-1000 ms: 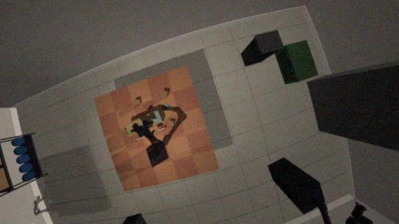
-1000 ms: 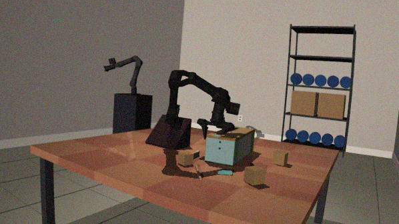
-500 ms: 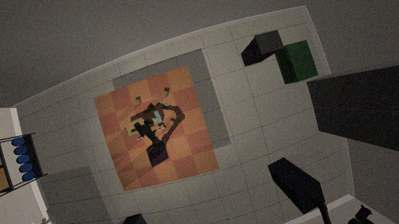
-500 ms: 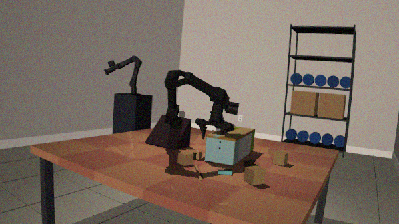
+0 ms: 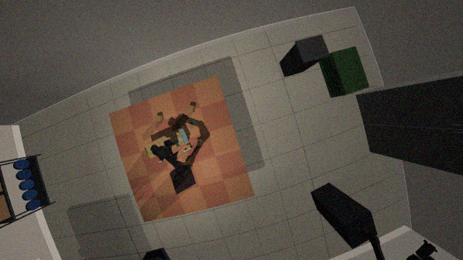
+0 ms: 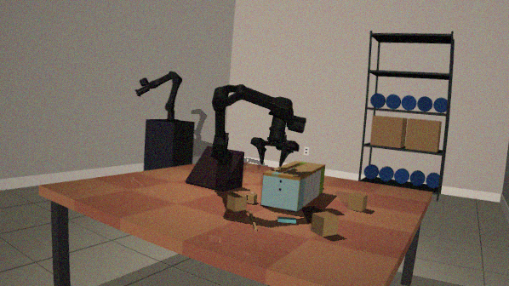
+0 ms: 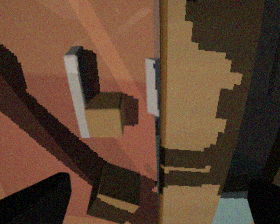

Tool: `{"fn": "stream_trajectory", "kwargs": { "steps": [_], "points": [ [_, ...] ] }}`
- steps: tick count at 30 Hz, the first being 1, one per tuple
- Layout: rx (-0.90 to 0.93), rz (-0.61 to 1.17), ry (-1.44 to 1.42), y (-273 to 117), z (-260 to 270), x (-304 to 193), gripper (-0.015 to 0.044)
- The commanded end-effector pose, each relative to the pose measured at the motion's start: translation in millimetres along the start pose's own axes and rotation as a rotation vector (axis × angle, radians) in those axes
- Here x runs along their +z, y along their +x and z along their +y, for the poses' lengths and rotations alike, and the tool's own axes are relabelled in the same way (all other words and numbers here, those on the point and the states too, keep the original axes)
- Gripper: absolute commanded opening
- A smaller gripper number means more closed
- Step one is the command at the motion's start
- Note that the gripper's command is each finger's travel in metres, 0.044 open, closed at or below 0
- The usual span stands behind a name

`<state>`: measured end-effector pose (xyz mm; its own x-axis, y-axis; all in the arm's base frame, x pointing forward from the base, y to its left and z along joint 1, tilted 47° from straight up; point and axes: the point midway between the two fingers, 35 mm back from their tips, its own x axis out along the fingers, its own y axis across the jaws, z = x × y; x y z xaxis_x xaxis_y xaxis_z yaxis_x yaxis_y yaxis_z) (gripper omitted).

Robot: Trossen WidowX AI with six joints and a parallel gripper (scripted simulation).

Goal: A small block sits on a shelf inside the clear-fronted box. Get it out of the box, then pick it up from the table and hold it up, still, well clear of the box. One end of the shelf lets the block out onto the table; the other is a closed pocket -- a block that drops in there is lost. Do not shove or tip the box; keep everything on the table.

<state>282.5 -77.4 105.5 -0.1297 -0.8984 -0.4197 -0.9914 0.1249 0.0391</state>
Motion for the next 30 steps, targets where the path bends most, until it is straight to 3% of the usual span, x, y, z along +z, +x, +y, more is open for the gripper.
{"fn": "stream_trajectory", "kwargs": {
  "steps": [1,15,30],
  "points": [
    [-0.004,-0.032,0.256,0.2,3.3,-5.3,0.0295],
    [0.135,-0.228,1.954,4.9,21.6,-30.2,0.0285],
    [0.39,-0.332,2.92,6.1,31.2,-44.9,0.0285]
  ]
}}
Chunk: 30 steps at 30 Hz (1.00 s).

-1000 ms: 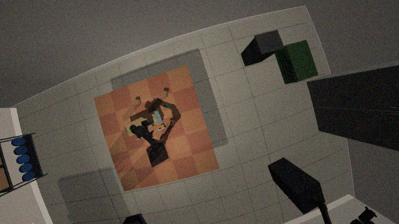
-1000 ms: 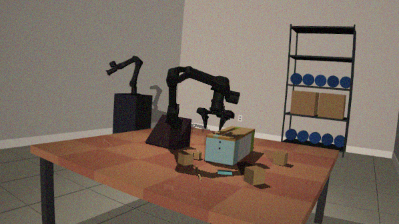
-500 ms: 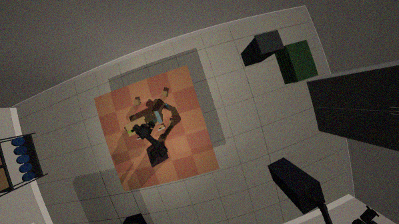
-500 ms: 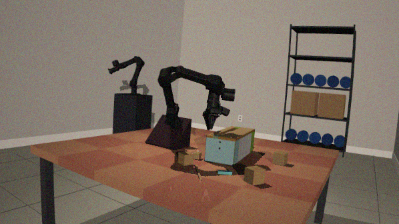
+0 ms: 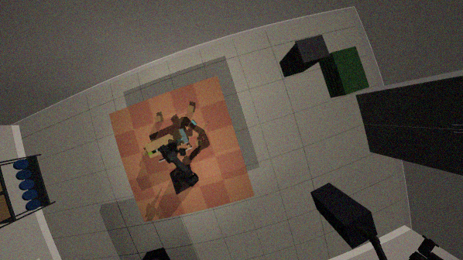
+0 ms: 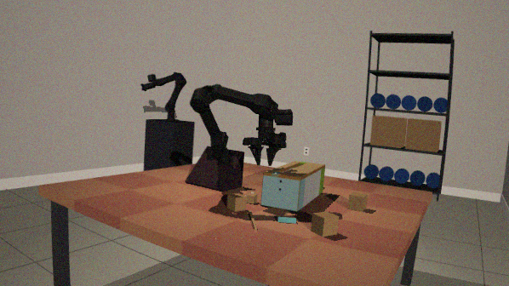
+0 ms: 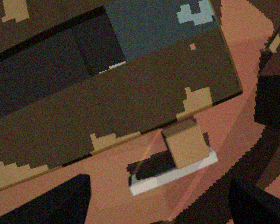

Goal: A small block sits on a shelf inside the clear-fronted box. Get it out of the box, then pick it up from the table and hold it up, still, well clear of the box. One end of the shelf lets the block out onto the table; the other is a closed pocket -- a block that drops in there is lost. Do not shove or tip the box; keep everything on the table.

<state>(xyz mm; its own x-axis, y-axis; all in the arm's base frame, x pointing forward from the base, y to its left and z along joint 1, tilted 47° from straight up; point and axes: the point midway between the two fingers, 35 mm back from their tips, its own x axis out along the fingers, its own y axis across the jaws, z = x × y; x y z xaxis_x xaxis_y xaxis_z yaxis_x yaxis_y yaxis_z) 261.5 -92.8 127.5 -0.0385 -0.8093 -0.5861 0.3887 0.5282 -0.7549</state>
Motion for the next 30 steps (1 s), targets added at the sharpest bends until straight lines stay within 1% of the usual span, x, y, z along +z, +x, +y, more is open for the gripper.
{"fn": "stream_trajectory", "kwargs": {
  "steps": [1,14,26,28,30],
  "points": [
    [0.16,0.002,1.079,-5.9,-21.2,-4.3,0.0285],
    [0.281,0.089,1.903,-8.8,-33.7,-6.1,0.0285],
    [0.385,0.251,2.635,-12.0,-44.2,-7.2,0.0285],
    [0.392,0.276,2.717,-12.3,-45.1,-7.3,0.0285],
    [0.394,0.279,2.728,-12.4,-45.2,-7.3,0.0285]
  ]
}}
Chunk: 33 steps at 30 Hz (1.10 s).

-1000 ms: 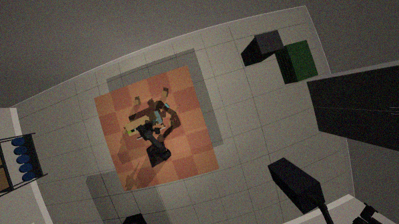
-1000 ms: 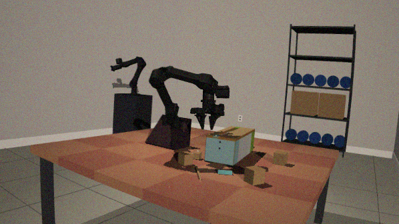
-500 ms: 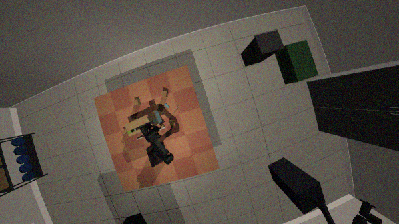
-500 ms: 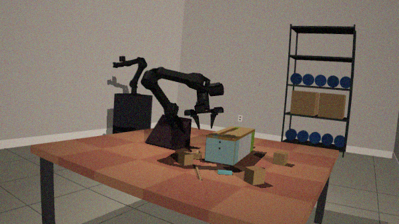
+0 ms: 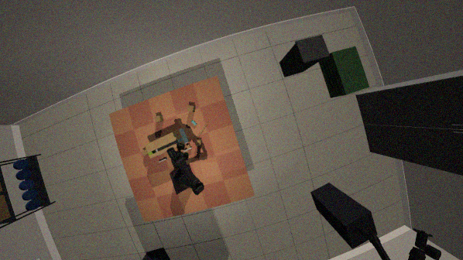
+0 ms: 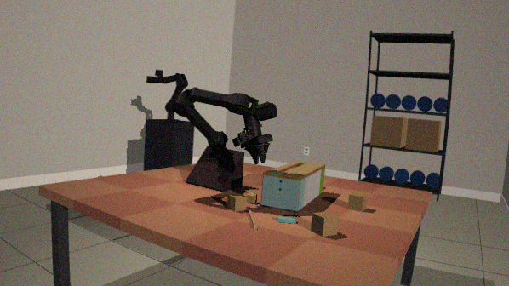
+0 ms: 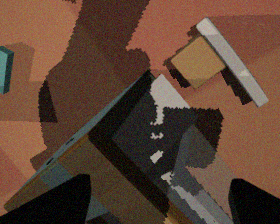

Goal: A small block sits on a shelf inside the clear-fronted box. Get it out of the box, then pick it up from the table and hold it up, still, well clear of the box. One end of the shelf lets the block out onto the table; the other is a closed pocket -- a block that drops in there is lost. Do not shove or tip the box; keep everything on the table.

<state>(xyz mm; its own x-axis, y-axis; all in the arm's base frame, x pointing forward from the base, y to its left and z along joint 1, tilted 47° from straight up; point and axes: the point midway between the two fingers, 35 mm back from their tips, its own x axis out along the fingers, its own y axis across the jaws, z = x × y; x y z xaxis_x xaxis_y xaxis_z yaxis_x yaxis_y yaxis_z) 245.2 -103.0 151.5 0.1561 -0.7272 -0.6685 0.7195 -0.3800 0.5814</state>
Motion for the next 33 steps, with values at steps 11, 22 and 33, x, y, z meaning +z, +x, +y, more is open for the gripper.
{"fn": "stream_trajectory", "kwargs": {
  "steps": [11,22,33],
  "points": [
    [0.028,0.123,0.825,-10.0,4.1,13.2,0.0285],
    [0.023,0.122,0.827,-0.9,2.4,13.4,0.0285],
    [0.032,0.122,0.825,78.7,-20.4,31.7,0.0285]
  ]
}}
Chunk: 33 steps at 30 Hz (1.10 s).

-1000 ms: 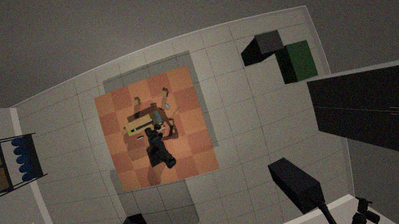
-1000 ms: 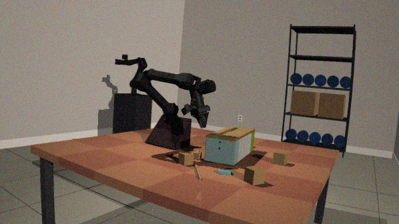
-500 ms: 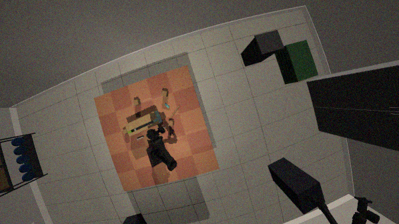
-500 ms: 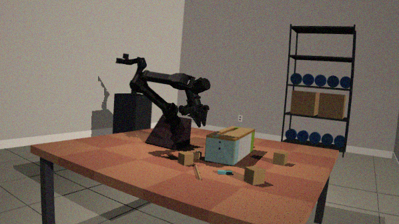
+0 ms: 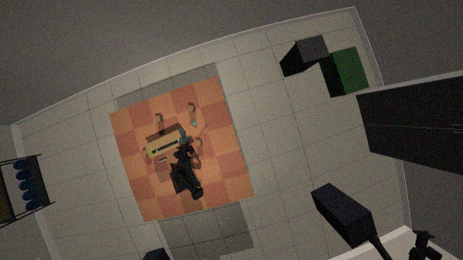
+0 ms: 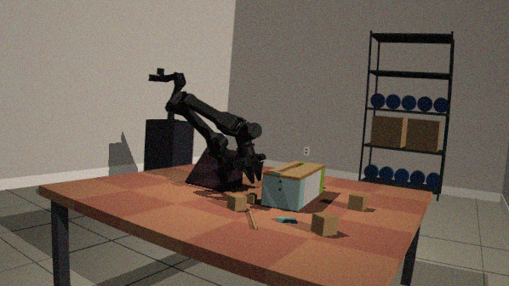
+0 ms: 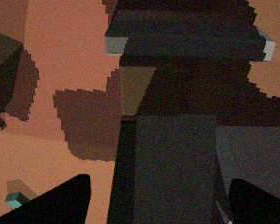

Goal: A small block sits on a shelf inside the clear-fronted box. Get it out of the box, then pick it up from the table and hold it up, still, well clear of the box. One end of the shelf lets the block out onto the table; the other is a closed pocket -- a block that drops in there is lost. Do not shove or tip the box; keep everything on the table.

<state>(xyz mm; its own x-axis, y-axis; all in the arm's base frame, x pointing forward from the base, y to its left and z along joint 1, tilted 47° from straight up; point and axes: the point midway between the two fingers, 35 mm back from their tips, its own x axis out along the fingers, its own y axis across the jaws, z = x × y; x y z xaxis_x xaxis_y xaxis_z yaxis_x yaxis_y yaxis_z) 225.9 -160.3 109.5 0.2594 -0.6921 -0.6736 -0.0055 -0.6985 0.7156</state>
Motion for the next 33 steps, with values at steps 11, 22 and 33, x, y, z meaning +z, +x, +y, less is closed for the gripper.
{"fn": "stream_trajectory", "kwargs": {
  "steps": [11,22,33],
  "points": [
    [0.008,0.014,-0.001,22.9,1.9,10.4,0.0285],
    [0.006,0.013,0.0,39.8,2.5,16.2,0.0285],
    [0.009,0.014,-0.002,55.7,3.3,23.2,0.0285]
  ]
}}
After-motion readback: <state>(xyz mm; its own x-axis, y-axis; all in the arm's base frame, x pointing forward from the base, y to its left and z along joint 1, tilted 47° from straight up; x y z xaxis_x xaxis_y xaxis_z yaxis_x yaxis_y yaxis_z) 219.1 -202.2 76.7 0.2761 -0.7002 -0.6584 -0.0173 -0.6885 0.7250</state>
